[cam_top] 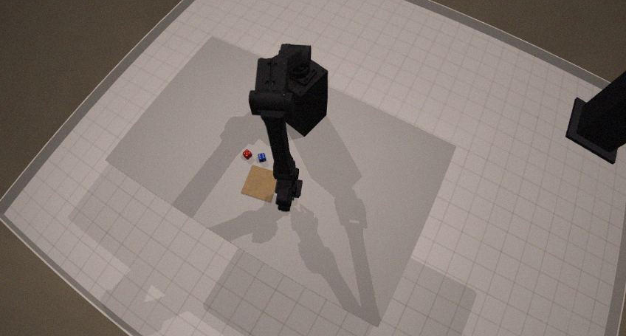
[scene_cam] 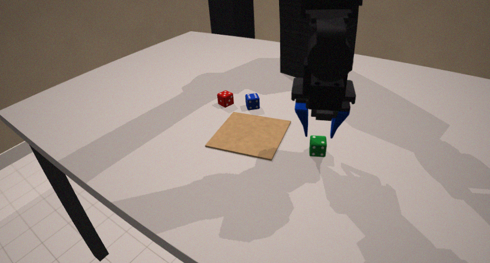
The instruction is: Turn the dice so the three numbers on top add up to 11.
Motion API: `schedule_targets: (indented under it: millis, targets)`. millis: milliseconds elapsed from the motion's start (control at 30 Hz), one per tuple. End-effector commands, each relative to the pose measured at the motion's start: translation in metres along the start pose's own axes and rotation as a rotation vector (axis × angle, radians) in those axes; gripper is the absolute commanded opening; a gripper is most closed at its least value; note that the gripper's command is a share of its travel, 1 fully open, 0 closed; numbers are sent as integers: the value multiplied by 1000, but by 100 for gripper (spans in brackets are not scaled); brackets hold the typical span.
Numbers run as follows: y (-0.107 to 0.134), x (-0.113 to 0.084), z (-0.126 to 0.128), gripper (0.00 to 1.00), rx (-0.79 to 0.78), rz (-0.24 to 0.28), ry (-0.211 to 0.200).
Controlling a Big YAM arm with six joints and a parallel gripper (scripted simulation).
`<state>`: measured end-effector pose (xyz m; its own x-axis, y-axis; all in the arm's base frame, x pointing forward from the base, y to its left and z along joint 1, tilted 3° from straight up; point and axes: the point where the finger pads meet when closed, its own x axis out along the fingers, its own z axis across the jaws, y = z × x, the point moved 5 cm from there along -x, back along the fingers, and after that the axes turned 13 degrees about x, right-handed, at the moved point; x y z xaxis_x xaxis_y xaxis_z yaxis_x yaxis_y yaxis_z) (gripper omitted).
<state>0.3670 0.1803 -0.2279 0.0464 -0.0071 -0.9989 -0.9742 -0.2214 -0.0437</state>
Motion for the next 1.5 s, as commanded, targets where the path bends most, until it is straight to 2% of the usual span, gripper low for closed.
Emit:
schedule_targets:
  millis: [0, 1467]
  targets:
    - [-8, -2, 7, 45, -4, -28, -5]
    - [-7, -1, 7, 45, -2, -18, -3]
